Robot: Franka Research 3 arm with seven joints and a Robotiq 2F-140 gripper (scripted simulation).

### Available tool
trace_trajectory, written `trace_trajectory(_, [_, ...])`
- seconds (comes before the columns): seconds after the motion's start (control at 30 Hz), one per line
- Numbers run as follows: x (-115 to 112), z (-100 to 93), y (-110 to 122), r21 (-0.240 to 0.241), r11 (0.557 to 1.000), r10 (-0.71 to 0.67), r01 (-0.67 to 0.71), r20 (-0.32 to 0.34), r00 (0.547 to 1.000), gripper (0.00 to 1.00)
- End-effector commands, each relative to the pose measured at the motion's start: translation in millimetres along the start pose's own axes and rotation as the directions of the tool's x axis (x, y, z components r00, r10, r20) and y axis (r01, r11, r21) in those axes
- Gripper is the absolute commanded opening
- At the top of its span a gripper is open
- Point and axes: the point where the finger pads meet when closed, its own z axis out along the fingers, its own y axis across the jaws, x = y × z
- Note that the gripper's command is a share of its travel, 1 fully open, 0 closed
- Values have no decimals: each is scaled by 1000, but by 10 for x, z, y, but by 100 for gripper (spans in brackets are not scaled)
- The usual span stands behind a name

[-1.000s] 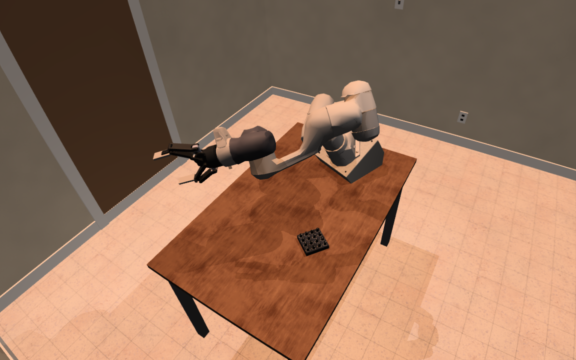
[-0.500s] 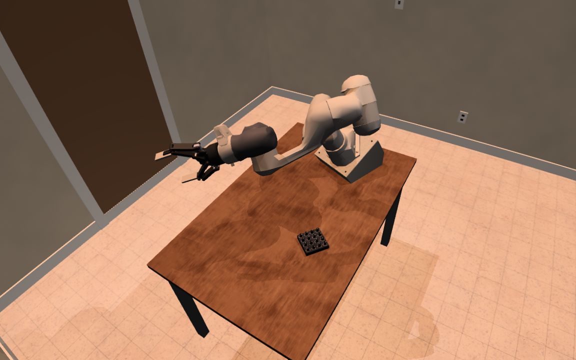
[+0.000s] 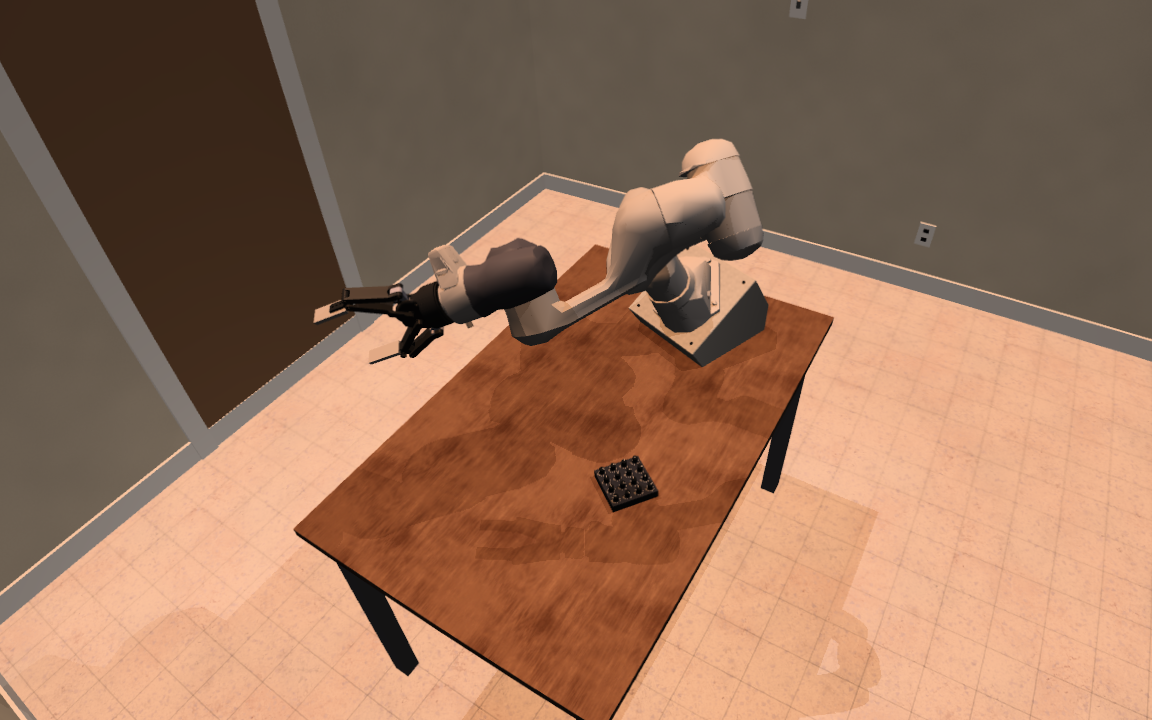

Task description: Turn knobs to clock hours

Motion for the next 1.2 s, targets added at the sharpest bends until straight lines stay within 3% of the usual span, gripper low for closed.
trace_trajectory(0.0, [31,-4,26,-14,998,-60,60,0,998,100])
trace_trajectory(0.4, [31,-4,26,-14,998,-60,60,0,998,100])
trace_trajectory(0.43, [33,-75,84,-42,990,-131,132,32,991,100])
trace_trajectory(0.97, [33,-75,84,-42,990,-131,132,32,991,100])
trace_trajectory(1.0, [30,-140,160,-67,976,-204,209,70,976,100])
trace_trajectory(1.17, [30,-140,160,-67,976,-204,209,70,976,100])
